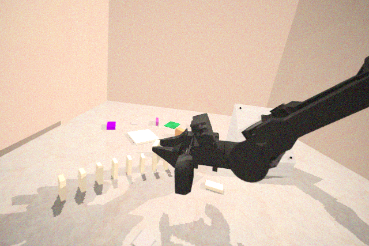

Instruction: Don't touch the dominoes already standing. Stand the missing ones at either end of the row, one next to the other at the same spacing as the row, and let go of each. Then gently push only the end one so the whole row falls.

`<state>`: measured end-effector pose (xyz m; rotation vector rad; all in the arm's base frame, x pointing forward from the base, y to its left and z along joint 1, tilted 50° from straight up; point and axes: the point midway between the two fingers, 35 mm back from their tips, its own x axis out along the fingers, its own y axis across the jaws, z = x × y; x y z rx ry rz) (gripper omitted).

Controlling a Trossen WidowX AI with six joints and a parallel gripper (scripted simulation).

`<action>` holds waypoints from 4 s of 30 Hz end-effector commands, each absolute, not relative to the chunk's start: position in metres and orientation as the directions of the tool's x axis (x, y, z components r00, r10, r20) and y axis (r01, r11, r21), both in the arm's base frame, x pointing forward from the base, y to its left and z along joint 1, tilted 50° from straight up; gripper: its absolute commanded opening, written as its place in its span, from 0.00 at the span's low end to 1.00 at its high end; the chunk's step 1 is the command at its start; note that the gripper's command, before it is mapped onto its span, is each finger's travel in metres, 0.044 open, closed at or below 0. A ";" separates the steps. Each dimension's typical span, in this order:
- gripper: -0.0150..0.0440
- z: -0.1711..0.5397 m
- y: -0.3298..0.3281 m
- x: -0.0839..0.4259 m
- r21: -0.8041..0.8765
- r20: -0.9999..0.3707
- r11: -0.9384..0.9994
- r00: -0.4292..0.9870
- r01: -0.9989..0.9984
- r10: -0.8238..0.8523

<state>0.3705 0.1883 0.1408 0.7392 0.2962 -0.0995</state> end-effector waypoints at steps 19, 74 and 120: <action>0.44 0.154 0.177 0.349 0.747 -0.189 0.640 0.981 0.179 -0.053; 0.79 0.082 0.261 0.343 0.741 -0.196 0.647 0.979 0.181 -0.049; 1.00 0.127 0.193 0.383 0.717 -0.683 0.682 -0.047 0.147 0.729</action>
